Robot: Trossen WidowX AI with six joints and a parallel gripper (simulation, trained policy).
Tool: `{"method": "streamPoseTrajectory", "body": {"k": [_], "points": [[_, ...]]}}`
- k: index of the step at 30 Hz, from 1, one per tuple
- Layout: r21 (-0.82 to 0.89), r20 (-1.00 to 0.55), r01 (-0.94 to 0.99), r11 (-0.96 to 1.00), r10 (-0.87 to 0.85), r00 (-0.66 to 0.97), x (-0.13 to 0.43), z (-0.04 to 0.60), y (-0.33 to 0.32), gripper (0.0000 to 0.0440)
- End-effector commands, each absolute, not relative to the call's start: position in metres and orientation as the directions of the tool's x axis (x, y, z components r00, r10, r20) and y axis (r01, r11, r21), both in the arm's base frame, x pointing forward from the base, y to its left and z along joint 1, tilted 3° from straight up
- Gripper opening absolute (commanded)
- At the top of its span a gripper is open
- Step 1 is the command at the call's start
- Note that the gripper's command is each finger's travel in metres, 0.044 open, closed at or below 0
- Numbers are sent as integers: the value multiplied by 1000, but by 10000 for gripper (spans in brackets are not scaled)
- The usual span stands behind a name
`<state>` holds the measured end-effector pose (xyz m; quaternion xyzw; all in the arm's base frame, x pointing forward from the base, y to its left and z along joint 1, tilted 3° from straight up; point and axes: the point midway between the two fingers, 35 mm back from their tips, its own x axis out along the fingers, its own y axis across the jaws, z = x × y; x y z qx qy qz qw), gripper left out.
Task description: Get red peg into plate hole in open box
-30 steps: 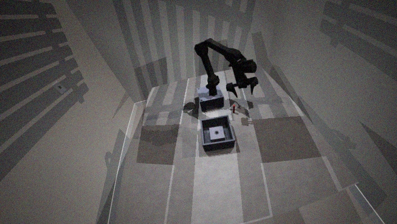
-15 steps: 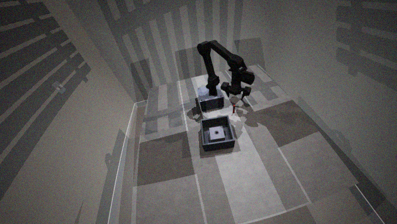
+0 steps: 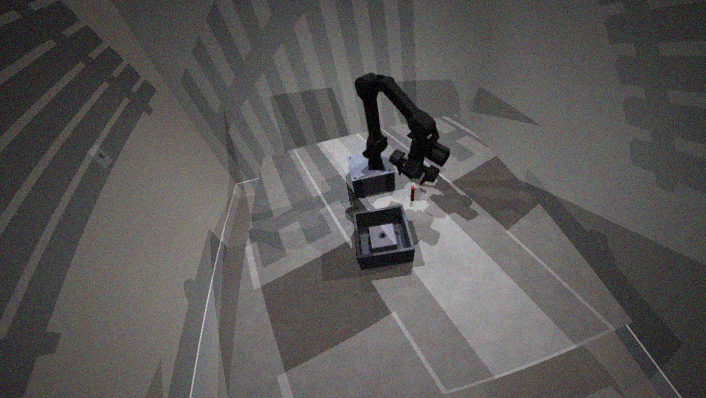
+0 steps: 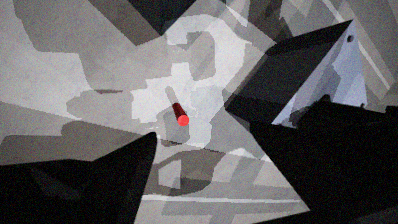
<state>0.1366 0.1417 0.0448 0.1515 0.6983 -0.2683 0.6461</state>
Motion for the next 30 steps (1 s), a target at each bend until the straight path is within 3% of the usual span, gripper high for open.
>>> {"method": "streamPoseTrajectory", "body": {"k": [1, 21, 23, 30], "points": [[-203, -979, 568, 798, -149, -141, 134, 34, 141, 440], [-180, -984, 587, 790, -137, -117, 138, -37, 145, 436], [-181, -983, 584, 791, -138, -118, 138, -42, 144, 408], [-218, -976, 583, 782, -162, -148, 132, -61, 140, 225]]}}
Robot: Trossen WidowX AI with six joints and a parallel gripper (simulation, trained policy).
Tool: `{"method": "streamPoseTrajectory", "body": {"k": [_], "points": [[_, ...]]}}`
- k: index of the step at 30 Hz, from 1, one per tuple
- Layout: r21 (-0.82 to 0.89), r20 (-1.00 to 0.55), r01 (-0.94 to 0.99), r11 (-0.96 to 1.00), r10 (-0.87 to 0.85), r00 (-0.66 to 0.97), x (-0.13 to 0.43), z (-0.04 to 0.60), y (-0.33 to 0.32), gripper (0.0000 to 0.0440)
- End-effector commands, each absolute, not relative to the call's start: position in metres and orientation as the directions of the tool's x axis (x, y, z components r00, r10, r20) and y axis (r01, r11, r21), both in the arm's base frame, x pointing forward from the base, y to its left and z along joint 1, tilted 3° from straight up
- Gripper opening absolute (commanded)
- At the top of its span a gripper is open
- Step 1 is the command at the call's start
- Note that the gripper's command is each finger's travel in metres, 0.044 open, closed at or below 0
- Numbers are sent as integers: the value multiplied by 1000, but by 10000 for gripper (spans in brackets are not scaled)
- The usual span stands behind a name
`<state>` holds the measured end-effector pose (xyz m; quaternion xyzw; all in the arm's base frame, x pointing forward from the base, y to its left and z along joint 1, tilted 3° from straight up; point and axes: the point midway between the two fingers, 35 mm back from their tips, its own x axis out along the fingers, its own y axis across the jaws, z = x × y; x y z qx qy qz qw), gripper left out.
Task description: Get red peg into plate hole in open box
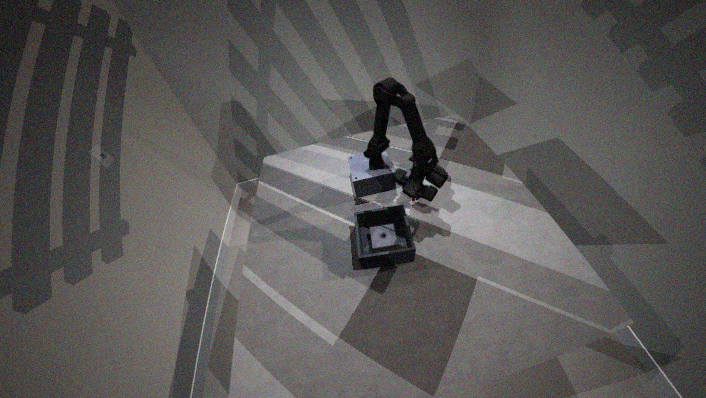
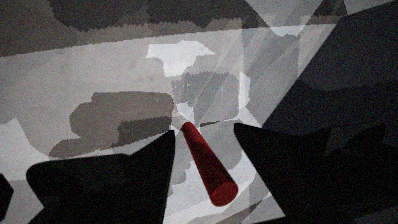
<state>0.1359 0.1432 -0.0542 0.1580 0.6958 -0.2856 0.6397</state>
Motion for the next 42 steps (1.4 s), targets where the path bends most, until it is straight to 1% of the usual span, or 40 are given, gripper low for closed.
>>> {"method": "streamPoseTrajectory", "body": {"k": [1, 7, 9, 10, 29, 42], "points": [[-225, -974, 583, 781, -166, -153, 132, -63, 139, 199], [-268, -963, 570, 777, -195, -186, 129, -70, 138, 45], [-283, -958, 564, 776, -207, -197, 128, -72, 138, 9], [-277, -960, 563, 779, -206, -188, 130, -70, 140, 2], [-224, -973, 572, 789, -213, -86, 172, -13, 160, 0], [-201, -972, 644, 738, -234, -34, 207, 30, 154, 0]]}}
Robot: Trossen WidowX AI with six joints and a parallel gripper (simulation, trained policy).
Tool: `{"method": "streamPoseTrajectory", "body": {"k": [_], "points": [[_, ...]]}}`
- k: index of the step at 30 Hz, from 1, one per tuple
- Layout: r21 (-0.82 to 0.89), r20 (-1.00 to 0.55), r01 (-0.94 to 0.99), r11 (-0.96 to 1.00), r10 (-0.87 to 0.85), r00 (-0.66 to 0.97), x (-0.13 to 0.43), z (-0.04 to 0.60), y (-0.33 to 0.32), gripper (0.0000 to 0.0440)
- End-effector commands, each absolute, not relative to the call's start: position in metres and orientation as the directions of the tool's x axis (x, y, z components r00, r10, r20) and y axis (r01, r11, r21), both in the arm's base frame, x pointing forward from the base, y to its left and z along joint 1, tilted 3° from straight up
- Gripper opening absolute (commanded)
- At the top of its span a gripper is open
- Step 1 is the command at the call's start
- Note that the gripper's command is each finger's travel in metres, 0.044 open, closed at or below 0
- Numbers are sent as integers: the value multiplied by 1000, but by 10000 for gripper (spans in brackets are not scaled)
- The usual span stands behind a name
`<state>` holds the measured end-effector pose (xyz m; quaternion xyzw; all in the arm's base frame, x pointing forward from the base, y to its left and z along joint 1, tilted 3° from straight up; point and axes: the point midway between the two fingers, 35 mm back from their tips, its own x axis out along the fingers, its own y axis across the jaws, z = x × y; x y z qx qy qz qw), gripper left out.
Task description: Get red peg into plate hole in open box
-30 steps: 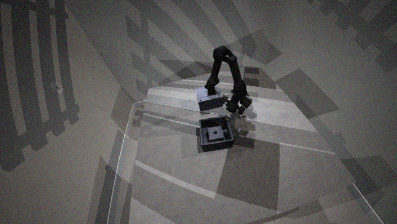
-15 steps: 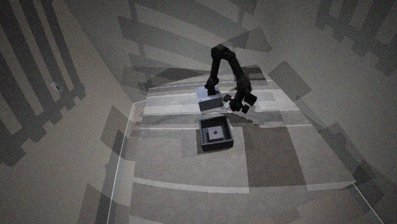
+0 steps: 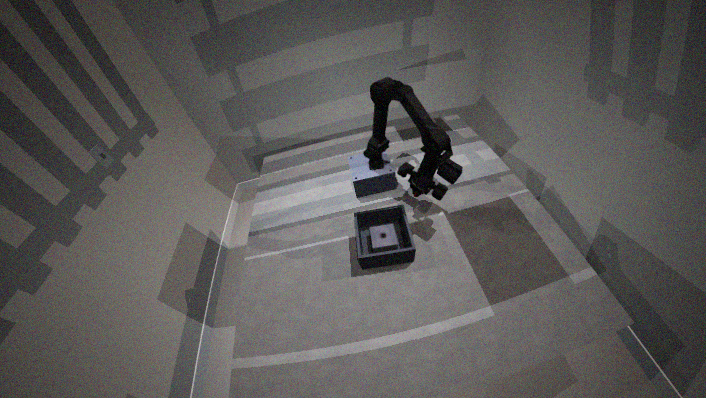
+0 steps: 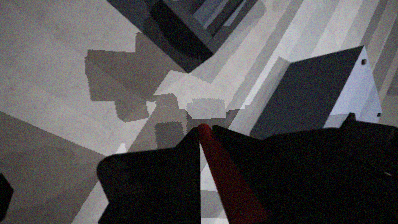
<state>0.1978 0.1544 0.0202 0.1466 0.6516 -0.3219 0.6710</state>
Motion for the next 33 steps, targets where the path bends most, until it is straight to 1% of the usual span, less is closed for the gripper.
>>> {"method": "streamPoseTrajectory", "body": {"k": [1, 17, 33], "points": [[-198, -971, 653, 731, -236, -30, 211, 33, 153, 0], [-147, -966, 780, 608, -256, 17, 270, 60, 111, 0], [-122, -968, 816, 565, -248, 27, 325, 49, 44, 0]]}}
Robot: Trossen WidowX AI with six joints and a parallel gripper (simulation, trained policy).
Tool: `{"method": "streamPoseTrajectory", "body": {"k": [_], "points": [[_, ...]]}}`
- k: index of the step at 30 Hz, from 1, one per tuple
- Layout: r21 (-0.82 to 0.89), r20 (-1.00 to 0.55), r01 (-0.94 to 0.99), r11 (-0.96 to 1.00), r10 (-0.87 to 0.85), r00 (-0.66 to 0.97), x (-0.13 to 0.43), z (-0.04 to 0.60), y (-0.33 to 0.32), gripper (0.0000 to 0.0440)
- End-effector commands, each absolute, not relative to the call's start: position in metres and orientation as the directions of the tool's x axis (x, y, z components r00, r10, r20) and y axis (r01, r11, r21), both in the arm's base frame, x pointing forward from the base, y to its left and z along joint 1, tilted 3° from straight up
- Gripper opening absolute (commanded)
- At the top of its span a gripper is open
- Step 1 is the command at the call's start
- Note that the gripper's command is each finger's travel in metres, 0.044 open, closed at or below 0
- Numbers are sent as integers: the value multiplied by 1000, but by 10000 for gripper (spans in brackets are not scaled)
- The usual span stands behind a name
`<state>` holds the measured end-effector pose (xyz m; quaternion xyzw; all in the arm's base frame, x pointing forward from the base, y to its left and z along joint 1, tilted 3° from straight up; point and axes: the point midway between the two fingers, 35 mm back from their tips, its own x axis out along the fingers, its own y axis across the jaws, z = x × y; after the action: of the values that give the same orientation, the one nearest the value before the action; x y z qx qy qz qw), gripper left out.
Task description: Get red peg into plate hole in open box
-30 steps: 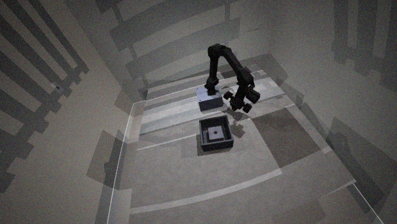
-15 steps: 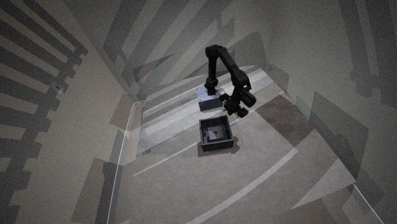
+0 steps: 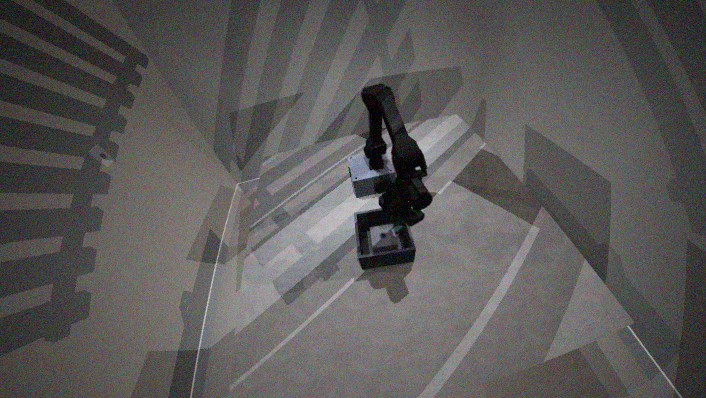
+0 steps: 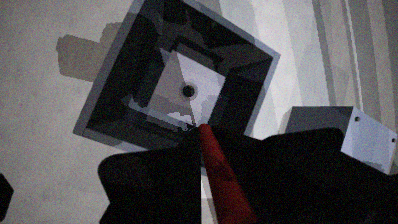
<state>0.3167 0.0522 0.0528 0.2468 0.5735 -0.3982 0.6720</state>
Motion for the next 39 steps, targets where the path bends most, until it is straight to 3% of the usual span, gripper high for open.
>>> {"method": "streamPoseTrajectory", "body": {"k": [1, 14, 20, 24, 39], "points": [[-121, -969, 815, 567, -244, 26, 328, 48, 41, 0], [-109, -985, 765, 635, -173, 4, 344, 12, 12, 6], [-114, -990, 740, 662, -138, -30, 343, -9, 9, 128], [-103, -992, 725, 680, -121, -28, 351, -12, 3, 160], [-12, -1000, 739, 673, -14, -3, 401, 2, 0, 440]]}}
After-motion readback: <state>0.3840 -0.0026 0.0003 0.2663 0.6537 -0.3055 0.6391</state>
